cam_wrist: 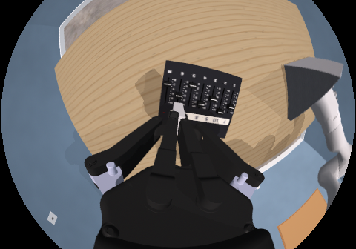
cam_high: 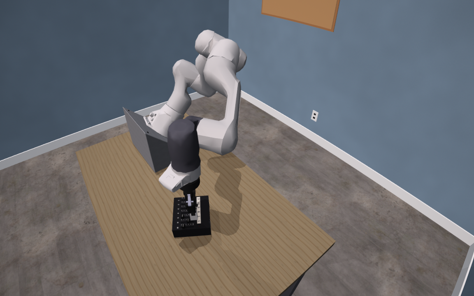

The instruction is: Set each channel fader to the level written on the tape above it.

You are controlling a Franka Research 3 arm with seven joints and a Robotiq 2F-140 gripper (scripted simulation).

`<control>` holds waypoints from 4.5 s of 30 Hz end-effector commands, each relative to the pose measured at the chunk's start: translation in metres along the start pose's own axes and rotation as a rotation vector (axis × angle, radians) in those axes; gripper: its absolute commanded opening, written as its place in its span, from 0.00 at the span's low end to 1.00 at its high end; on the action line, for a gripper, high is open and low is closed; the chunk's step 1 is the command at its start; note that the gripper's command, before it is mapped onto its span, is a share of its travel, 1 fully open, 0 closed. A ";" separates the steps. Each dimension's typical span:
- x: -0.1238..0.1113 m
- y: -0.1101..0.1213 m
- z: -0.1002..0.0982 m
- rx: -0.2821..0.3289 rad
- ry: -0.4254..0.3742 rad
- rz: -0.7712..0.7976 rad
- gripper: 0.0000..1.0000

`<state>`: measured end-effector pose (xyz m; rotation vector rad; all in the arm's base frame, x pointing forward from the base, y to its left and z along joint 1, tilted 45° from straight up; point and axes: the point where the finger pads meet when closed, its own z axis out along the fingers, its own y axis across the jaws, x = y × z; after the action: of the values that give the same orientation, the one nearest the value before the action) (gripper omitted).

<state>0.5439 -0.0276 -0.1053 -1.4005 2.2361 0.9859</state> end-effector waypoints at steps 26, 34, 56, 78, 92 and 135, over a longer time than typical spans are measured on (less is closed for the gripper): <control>-0.002 -0.001 0.001 0.001 -0.001 -0.002 0.00; -0.002 -0.001 0.001 0.001 -0.001 -0.002 0.00; -0.002 -0.001 0.010 0.001 -0.001 -0.002 0.00; -0.002 -0.001 0.013 0.001 -0.001 -0.002 0.00; -0.001 -0.001 0.013 0.001 -0.001 -0.002 0.00; 0.018 -0.001 0.013 0.001 -0.001 -0.002 0.00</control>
<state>0.5361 -0.0273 -0.1234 -1.3927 2.2367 0.9917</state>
